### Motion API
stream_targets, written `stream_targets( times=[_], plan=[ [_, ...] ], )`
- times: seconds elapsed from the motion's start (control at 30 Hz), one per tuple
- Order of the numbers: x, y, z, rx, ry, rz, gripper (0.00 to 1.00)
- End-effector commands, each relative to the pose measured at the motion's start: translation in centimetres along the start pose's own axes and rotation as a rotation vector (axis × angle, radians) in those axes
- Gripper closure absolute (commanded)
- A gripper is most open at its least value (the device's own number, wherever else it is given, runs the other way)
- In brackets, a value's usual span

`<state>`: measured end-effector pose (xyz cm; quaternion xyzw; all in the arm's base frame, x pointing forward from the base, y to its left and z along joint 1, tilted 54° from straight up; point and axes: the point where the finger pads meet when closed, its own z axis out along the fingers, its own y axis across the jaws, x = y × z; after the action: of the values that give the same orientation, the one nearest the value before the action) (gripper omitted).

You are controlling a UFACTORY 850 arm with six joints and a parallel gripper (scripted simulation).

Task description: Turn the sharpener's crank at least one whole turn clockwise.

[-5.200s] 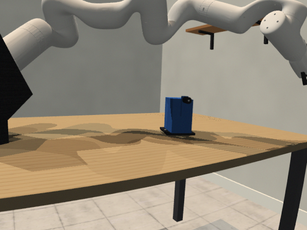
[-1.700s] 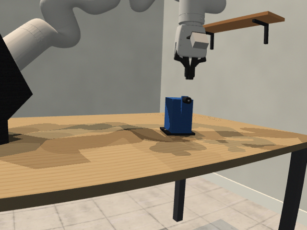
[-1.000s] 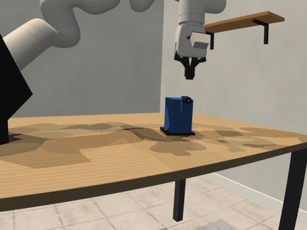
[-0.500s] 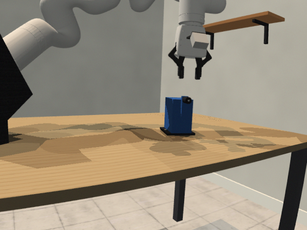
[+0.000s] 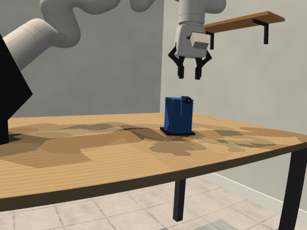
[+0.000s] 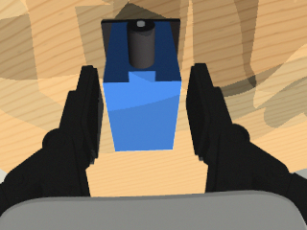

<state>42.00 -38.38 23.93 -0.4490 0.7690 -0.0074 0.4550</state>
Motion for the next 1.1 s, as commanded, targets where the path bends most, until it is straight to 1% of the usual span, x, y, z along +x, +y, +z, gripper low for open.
stream_targets(
  times=[0.0,0.53,1.07],
  plan=[
    [0.0,-0.1,-0.1,0.001,0.001,-0.001,0.46],
    [0.0,-0.1,0.1,0.001,-0.001,0.000,0.46],
    [0.0,-0.1,1.4,0.001,-0.004,0.000,0.46]
  ],
)
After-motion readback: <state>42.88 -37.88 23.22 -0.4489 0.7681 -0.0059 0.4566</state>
